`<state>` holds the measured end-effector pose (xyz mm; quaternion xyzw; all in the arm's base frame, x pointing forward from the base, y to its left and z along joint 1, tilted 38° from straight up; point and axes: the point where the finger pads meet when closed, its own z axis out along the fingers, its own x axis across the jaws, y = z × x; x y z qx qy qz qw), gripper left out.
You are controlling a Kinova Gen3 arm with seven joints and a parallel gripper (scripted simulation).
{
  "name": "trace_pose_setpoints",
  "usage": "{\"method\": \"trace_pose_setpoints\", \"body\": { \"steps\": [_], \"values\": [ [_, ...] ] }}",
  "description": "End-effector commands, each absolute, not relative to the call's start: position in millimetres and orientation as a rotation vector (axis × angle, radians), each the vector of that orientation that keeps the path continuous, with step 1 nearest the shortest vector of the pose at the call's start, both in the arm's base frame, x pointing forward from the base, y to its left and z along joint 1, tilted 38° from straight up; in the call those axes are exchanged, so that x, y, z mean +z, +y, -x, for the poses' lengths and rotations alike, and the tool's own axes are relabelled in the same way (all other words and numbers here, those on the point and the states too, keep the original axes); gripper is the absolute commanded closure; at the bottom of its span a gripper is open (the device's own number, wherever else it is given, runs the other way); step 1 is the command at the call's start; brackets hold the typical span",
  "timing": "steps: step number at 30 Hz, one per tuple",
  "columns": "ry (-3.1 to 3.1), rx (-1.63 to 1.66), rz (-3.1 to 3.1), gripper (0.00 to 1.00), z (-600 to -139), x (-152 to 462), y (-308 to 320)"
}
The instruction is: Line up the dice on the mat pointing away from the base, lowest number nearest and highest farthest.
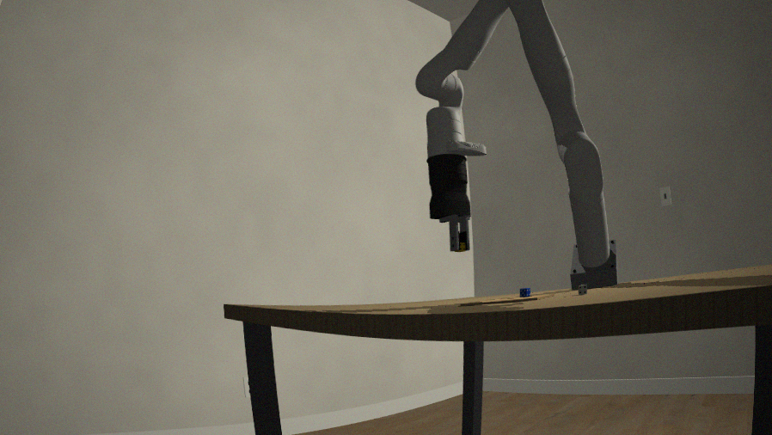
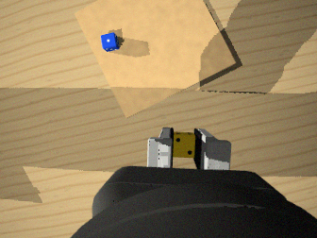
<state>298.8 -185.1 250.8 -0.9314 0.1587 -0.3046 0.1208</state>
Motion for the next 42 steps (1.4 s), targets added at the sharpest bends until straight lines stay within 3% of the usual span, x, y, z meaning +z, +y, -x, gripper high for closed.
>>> {"method": "trace_pose_setpoints", "body": {
  "steps": [1, 27, 42],
  "values": [
    [0.464, -0.891, 2.721, 0.66, -298.8, 251.3, -185.6],
    [0.698, -0.849, 2.619, 0.66, -302.6, 260.0, -168.1],
    [1.155, -0.730, 2.353, 0.66, -306.1, 272.5, -133.5]
  ]
}}
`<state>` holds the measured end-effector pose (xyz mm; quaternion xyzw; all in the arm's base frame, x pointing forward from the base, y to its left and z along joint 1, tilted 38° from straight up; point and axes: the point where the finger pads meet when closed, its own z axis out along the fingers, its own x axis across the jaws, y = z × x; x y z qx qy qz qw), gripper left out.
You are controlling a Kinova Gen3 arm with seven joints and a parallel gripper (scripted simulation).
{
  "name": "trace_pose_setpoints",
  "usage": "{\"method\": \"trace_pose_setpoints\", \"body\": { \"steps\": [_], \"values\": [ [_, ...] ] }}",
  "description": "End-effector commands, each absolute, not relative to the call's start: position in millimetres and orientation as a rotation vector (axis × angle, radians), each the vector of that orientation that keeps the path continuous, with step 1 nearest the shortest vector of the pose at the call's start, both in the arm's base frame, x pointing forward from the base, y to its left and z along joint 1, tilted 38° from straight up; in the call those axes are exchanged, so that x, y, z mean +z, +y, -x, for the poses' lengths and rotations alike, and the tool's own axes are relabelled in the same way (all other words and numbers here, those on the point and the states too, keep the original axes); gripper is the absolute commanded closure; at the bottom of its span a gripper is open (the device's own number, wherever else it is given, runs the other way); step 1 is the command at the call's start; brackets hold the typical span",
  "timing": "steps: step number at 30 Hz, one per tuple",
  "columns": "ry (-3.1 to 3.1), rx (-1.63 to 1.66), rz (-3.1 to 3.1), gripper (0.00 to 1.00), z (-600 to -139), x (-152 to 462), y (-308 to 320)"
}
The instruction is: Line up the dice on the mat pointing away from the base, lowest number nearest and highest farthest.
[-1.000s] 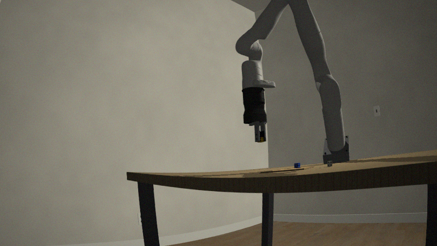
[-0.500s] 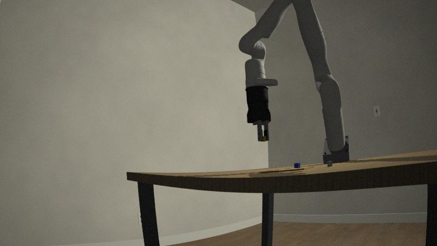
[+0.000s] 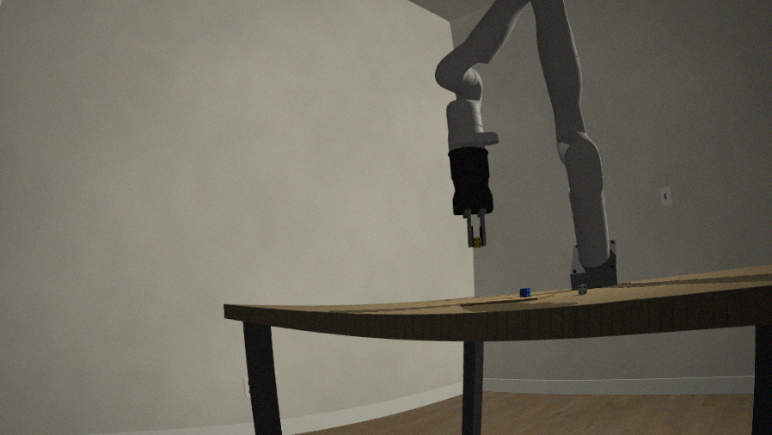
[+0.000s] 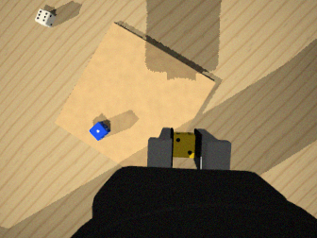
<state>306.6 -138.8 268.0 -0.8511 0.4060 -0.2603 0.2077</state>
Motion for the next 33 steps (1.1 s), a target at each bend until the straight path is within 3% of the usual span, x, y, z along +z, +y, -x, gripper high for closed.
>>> {"method": "trace_pose_setpoints", "body": {
  "steps": [1, 33],
  "values": [
    [1.155, -0.730, 2.353, 0.66, -306.1, 272.5, -133.5],
    [1.842, -0.459, 1.734, 0.66, -295.3, 271.7, -80.5]
  ]
}}
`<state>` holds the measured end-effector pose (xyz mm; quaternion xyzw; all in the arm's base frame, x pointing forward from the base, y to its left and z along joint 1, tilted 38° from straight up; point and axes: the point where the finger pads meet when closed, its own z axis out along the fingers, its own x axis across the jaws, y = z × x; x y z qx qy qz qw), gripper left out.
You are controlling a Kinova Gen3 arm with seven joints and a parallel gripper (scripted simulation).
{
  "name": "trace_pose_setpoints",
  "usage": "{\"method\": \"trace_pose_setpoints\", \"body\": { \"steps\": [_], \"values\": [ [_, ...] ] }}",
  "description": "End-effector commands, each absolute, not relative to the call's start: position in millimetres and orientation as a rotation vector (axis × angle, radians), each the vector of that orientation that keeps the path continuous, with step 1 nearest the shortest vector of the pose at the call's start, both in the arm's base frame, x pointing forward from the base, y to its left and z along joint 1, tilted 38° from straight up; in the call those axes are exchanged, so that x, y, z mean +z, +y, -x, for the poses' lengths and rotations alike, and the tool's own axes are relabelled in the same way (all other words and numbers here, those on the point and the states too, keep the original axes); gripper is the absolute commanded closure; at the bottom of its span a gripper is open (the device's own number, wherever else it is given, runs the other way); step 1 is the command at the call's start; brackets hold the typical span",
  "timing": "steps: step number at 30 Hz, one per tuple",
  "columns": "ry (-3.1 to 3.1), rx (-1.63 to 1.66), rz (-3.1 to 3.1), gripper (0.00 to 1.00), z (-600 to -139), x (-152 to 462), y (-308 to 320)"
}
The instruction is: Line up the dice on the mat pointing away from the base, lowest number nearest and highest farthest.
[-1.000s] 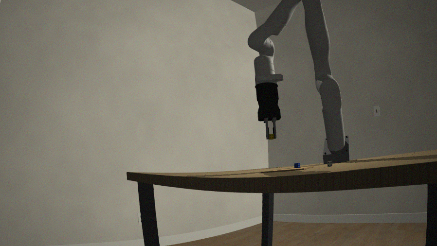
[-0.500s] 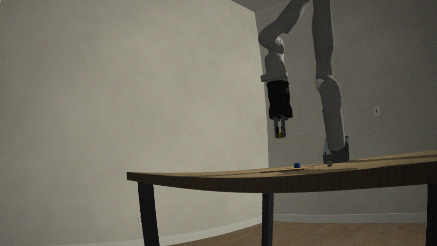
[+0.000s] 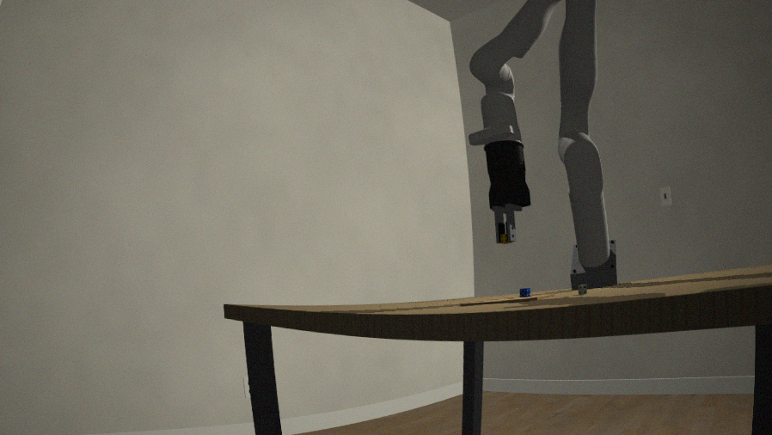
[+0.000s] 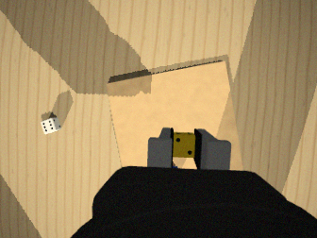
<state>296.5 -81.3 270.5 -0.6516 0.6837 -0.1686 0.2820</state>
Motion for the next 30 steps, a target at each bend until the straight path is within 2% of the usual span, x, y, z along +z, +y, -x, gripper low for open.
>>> {"method": "trace_pose_setpoints", "body": {
  "steps": [1, 30],
  "values": [
    [1.852, -0.454, 1.723, 0.66, -295.0, 271.5, -79.8],
    [1.901, -0.430, 1.663, 0.66, -293.0, 270.0, -76.0]
  ]
}}
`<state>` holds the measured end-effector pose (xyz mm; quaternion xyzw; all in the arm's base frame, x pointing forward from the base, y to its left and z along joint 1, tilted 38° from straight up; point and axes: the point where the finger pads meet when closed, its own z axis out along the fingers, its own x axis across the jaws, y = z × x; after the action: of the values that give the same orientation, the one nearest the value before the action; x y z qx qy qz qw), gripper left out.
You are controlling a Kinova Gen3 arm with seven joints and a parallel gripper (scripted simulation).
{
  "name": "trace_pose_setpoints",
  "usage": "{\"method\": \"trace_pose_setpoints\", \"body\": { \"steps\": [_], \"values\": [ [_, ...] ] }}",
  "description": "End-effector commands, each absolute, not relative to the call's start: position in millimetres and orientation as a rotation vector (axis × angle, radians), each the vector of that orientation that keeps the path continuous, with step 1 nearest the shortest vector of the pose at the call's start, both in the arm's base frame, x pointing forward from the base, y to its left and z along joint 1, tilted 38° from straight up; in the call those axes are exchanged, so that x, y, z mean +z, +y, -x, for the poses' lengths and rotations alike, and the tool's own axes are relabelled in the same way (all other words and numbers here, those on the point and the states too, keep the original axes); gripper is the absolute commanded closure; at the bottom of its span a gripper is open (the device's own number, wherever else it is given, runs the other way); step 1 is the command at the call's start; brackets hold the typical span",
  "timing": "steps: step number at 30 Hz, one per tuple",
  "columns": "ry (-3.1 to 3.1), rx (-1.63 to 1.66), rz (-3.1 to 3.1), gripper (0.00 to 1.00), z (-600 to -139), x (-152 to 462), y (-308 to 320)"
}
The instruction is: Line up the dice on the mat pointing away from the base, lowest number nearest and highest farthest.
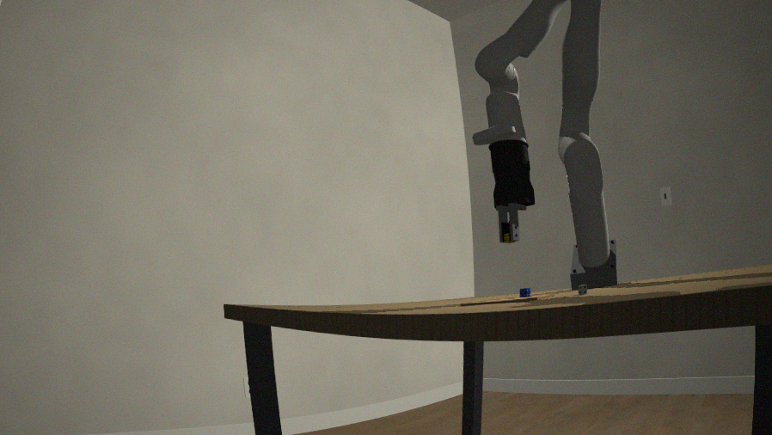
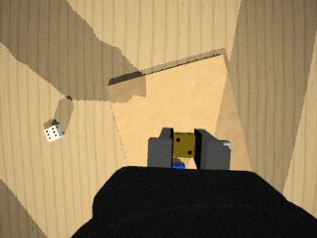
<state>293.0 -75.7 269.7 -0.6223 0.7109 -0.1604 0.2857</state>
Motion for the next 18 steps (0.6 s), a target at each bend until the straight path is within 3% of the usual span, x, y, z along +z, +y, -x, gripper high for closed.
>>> {"method": "trace_pose_setpoints", "body": {
  "steps": [1, 18],
  "values": [
    [1.900, -0.430, 1.663, 0.66, -293.0, 269.9, -76.0],
    [1.901, -0.430, 1.663, 0.66, -304.4, 255.4, -73.6]
  ]
}}
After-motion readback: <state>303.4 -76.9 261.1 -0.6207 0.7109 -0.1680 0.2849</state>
